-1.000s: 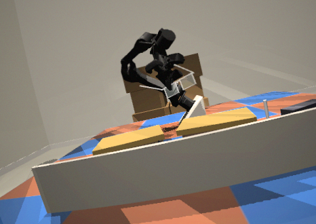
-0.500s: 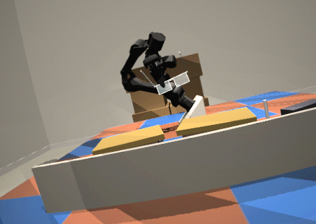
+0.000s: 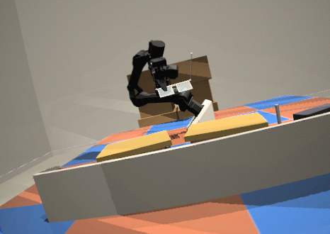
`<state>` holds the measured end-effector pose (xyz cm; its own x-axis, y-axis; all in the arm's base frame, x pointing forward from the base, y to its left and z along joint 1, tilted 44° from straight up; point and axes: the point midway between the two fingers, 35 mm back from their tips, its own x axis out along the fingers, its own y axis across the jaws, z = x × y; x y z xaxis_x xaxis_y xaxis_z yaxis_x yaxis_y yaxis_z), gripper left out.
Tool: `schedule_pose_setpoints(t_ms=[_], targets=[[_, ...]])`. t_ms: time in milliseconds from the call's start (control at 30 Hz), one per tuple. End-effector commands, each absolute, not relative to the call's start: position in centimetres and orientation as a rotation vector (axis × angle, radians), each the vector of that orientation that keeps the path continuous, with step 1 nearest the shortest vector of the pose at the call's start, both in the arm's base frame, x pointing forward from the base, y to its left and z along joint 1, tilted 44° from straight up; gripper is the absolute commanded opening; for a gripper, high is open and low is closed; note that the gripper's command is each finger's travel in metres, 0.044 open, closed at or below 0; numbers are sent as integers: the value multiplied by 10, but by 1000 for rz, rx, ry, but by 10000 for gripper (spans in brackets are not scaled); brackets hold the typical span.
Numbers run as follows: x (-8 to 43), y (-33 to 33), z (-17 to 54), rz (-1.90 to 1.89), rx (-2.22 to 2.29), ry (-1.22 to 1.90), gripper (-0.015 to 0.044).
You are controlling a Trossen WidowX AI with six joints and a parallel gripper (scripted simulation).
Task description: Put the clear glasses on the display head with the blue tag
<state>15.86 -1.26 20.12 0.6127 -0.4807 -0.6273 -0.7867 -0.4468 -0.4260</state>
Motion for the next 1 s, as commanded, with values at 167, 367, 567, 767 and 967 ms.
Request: schedule_pose_setpoints(t_ms=[167,367,567,767,967], targets=[[158,-13,202,554,-2135,985,0],[158,-13,202,554,-2135,985,0],[158,-13,202,554,-2135,985,0],[158,-13,202,554,-2135,985,0],[158,-13,202,554,-2135,985,0]])
